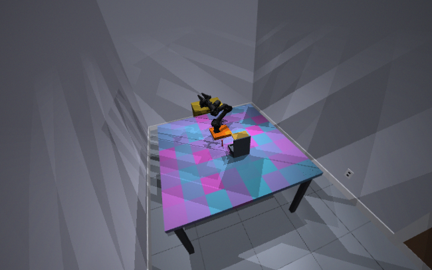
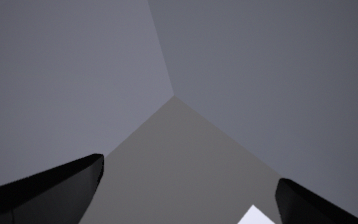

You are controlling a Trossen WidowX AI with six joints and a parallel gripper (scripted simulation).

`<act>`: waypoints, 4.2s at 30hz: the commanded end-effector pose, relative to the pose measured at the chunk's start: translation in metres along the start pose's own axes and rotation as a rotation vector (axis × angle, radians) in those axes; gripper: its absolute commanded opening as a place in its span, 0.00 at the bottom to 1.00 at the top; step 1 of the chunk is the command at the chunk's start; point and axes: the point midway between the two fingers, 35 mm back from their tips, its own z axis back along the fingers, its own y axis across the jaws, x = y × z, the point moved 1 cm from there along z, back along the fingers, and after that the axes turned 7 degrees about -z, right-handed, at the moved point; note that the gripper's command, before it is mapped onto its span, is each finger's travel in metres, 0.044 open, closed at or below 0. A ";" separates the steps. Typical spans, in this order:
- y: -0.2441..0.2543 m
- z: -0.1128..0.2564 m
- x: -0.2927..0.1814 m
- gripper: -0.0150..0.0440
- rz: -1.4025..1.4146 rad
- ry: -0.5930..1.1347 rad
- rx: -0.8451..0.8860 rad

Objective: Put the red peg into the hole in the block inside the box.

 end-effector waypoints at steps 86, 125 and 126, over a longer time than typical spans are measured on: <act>-0.212 0.182 0.050 1.00 2.276 1.746 -0.776; -0.193 0.313 0.053 1.00 1.741 3.317 0.899; -0.191 0.316 0.053 1.00 1.699 3.335 0.967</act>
